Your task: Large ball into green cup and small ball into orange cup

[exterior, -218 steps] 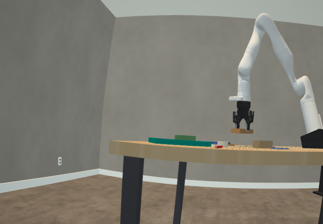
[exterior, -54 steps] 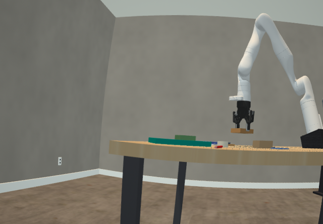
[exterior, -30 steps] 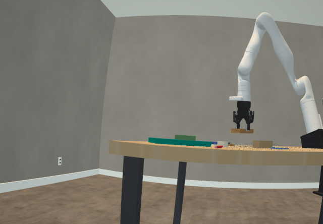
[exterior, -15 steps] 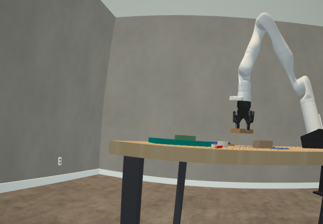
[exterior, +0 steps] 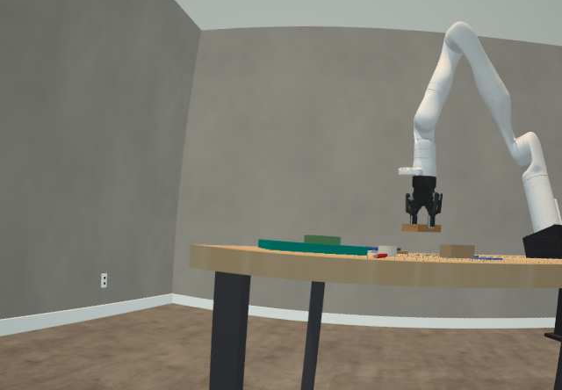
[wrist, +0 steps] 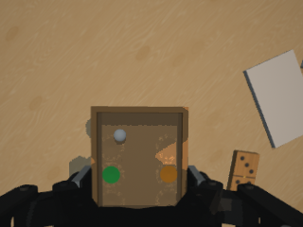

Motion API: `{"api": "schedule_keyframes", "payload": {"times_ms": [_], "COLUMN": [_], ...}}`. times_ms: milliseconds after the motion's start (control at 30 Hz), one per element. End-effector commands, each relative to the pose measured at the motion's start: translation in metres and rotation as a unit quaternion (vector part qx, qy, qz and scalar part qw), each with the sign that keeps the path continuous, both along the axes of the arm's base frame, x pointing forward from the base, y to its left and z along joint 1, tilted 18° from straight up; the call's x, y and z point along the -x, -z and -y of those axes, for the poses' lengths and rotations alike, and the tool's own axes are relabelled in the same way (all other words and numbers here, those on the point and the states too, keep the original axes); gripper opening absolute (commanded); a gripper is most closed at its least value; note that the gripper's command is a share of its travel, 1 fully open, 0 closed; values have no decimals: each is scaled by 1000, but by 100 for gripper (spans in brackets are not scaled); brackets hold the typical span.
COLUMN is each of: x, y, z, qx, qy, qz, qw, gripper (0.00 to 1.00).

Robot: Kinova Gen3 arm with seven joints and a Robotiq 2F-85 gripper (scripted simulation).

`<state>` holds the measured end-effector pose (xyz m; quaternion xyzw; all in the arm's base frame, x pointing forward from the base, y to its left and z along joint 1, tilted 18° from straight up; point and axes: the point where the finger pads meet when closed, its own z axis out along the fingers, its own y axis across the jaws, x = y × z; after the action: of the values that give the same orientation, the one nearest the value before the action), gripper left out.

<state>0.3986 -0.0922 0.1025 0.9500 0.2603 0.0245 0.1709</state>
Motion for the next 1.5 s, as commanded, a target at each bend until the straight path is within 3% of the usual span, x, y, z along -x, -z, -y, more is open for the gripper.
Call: {"api": "schedule_keyframes", "payload": {"times_ms": [0,600,1133,1467], "x": [-1,0,0,0], "y": [1,1,1,1], "z": [-4,-2,-4,-3], "qx": [0,-46,1,-22], "qy": [-3,-17,-7,-10], "qz": [-9,13,5,4], "qw": [1000,999,1000,1000], "gripper": [72,72,72,72]}}
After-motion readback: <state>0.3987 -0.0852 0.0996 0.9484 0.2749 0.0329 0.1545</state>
